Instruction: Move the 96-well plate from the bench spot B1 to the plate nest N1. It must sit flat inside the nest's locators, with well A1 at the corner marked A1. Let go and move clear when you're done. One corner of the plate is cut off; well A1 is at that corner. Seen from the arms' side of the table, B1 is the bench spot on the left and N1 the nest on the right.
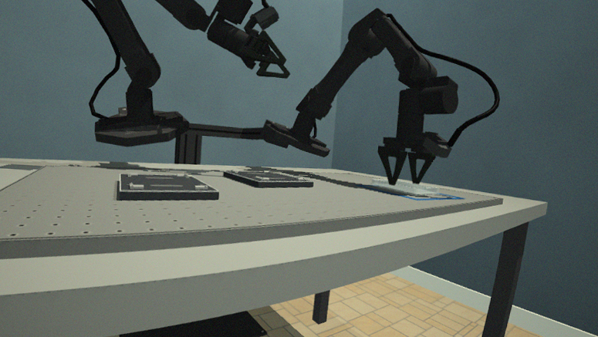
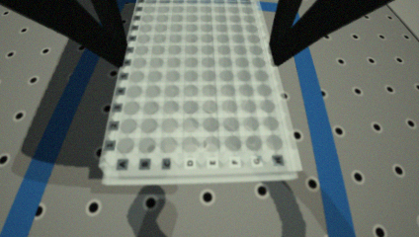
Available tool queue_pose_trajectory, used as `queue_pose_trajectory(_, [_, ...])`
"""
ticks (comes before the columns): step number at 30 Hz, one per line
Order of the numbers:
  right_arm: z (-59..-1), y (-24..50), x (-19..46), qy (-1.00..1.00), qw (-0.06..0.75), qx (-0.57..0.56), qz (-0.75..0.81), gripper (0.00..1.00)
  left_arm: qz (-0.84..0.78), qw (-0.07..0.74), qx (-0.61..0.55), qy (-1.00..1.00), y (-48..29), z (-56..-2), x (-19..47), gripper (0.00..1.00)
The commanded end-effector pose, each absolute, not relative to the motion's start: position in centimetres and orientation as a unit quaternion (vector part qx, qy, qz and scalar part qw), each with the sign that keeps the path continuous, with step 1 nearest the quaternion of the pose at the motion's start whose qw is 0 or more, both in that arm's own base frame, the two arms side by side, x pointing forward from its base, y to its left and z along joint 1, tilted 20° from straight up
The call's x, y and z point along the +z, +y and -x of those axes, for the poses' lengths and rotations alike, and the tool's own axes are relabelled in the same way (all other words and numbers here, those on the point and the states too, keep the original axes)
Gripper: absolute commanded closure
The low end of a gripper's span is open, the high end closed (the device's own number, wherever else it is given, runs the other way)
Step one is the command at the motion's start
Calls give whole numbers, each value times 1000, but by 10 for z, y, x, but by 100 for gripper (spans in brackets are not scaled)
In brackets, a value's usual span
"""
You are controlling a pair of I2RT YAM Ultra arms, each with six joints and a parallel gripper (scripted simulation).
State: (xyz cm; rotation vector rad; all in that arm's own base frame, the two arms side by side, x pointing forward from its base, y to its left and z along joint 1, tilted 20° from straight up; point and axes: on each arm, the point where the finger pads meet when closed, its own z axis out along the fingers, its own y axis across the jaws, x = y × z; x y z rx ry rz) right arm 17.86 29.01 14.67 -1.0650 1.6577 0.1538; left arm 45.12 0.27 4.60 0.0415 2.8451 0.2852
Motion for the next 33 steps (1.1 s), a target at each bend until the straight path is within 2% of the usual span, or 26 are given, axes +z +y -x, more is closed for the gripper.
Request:
queue_pose_trajectory(1, [-177, 294, 159, 692, 565, 78, 443, 0, -14, 156, 100, 983, -5, -450, 82, 23])
queue_pose_trajectory(10, [-177, 294, 159, 692, 565, 78, 443, 0, -13, 132, 103, 986, -7, -441, 84, 23])
queue_pose_trajectory(20, [-177, 294, 159, 692, 565, 78, 443, 0, -11, 154, 97, 983, -15, -455, 98, 23])
queue_pose_trajectory(30, [-177, 294, 159, 692, 565, 78, 443, 0, 212, 169, 65, 960, -14, -452, 94, 23])
queue_pose_trajectory(33, [-177, 294, 159, 692, 565, 78, 443, 0, 233, 170, 62, 955, -14, -452, 94, 23])
